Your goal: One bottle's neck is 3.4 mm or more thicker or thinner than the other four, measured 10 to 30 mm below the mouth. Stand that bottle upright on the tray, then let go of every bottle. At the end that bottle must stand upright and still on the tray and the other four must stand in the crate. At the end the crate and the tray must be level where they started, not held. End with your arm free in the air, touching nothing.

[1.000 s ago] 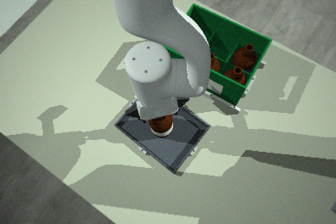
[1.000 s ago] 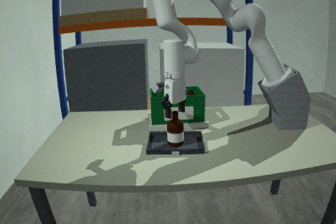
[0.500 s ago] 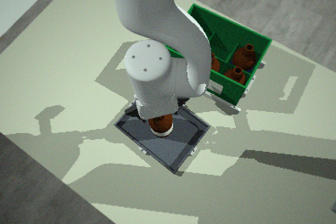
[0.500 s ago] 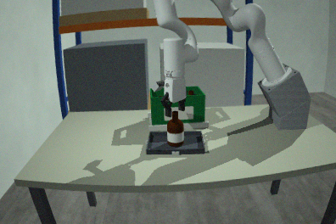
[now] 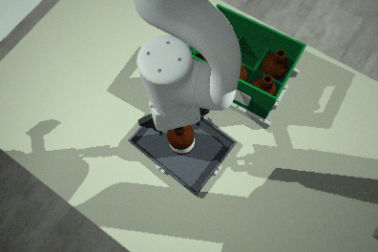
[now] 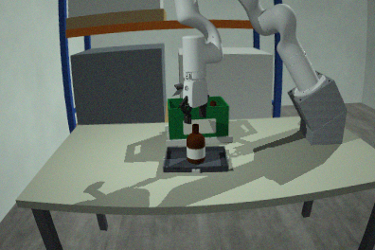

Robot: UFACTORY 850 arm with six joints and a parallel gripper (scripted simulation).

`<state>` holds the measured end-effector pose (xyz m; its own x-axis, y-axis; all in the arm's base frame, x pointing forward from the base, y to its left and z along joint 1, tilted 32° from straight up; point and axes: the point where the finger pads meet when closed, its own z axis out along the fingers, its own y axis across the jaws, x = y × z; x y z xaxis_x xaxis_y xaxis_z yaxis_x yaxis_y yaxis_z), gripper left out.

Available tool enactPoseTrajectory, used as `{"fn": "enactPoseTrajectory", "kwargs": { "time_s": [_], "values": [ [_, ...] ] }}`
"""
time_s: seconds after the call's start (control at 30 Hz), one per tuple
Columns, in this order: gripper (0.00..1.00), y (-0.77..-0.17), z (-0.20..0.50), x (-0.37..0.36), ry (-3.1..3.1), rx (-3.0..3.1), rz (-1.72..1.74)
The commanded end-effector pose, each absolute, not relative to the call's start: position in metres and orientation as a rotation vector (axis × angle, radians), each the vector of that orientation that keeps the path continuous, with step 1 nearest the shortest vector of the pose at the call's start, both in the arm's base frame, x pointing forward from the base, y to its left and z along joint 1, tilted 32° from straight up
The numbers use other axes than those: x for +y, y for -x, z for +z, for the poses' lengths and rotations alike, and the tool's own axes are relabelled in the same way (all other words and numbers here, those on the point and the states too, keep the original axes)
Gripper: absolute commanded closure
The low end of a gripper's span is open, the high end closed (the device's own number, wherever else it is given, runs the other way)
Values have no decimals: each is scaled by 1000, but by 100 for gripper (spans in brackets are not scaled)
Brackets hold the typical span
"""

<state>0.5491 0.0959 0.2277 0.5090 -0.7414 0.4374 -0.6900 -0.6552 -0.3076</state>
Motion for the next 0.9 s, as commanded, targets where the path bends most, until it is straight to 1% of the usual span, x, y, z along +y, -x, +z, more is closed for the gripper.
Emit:
{"fn": "enactPoseTrajectory", "kwargs": {
  "time_s": [0.0,0.4,0.87],
  "values": [
    [0,-545,235,97,2647,1260,-836],
    [0,-530,261,102,2647,1260,-836],
    [0,-522,274,104,2647,1260,-836]
  ]
}}
